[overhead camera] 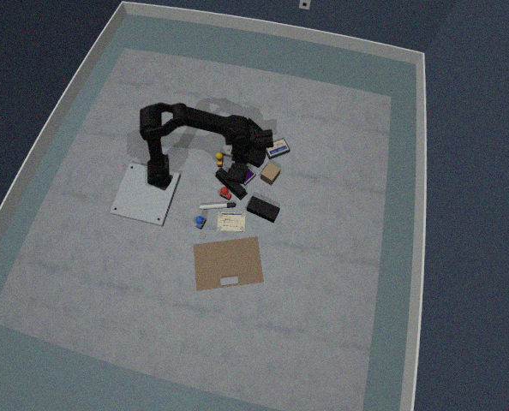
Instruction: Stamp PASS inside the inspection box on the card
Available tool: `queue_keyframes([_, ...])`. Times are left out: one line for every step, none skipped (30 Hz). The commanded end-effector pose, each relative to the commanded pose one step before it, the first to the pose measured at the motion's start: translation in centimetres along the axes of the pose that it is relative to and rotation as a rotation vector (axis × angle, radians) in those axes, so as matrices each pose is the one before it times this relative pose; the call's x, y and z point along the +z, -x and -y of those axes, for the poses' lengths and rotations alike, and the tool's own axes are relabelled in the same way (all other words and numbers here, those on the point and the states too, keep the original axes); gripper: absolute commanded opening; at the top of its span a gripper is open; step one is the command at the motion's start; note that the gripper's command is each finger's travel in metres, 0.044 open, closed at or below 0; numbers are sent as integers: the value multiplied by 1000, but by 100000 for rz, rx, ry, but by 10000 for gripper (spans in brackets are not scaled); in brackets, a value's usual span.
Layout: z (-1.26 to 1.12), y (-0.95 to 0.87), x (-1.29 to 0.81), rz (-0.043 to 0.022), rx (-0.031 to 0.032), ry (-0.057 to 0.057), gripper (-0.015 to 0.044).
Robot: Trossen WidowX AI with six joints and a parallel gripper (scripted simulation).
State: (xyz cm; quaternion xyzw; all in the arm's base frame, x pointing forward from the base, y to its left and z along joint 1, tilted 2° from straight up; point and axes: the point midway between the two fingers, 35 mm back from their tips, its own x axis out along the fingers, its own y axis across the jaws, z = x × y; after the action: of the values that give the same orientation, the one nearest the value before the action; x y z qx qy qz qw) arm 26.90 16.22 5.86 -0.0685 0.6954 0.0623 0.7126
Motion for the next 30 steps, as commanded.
queue_keyframes([-50, 179, -34, -191, 326, 19, 0])
queue_keyframes([0, 48, 0, 0, 0, 0, 0])
queue_keyframes([0, 48, 0, 0, 0, 0, 0])
queue_keyframes([0, 48, 0, 0, 0, 0, 0])
queue_keyframes([0, 48, 0, 0, 0, 0, 0])
queue_keyframes([0, 48, -1, 0, 0, 0, 0])
queue_keyframes([-1, 27, 2, 0, 0, 0, 0])
queue_keyframes([-4, 80, 7, 1, 1, 0, 0])
queue_keyframes([-6, 134, 12, 1, 1, 0, 0])
queue_keyframes([-7, 162, 13, 2, 1, 0, 0])
queue_keyframes([-6, 162, 12, 2, 1, 0, 0])
queue_keyframes([-6, 162, 11, 1, 1, 0, 0])
queue_keyframes([-5, 163, 10, 1, 1, 0, 0])
queue_keyframes([-5, 163, 9, 1, 1, 0, 0])
queue_keyframes([-5, 163, 9, 1, 1, 0, 0])
queue_keyframes([-4, 163, 8, 1, 1, 0, 0])
queue_keyframes([-4, 163, 7, 1, 1, 0, 0])
queue_keyframes([-4, 164, 6, 1, 1, 0, 0])
queue_keyframes([-3, 164, 5, 1, 1, 0, 0])
queue_keyframes([-3, 164, 4, 1, 1, 0, 0])
queue_keyframes([-3, 164, 3, 0, 1, 0, 0])
queue_keyframes([-2, 164, 2, 0, 1, 0, 0])
queue_keyframes([-2, 165, 1, 0, 1, 0, 0])
queue_keyframes([-1, 165, 0, 0, 0, 0, 0])
queue_keyframes([-1, 165, -1, 0, 0, 0, 0])
queue_keyframes([-1, 165, -2, 0, 0, 0, 0])
queue_keyframes([0, 165, -3, 0, 0, 0, 0])
queue_keyframes([0, 165, -4, 0, 0, 0, 0])
queue_keyframes([0, 165, -5, 0, 0, 0, 0])
queue_keyframes([1, 166, -6, -1, 0, 0, 0])
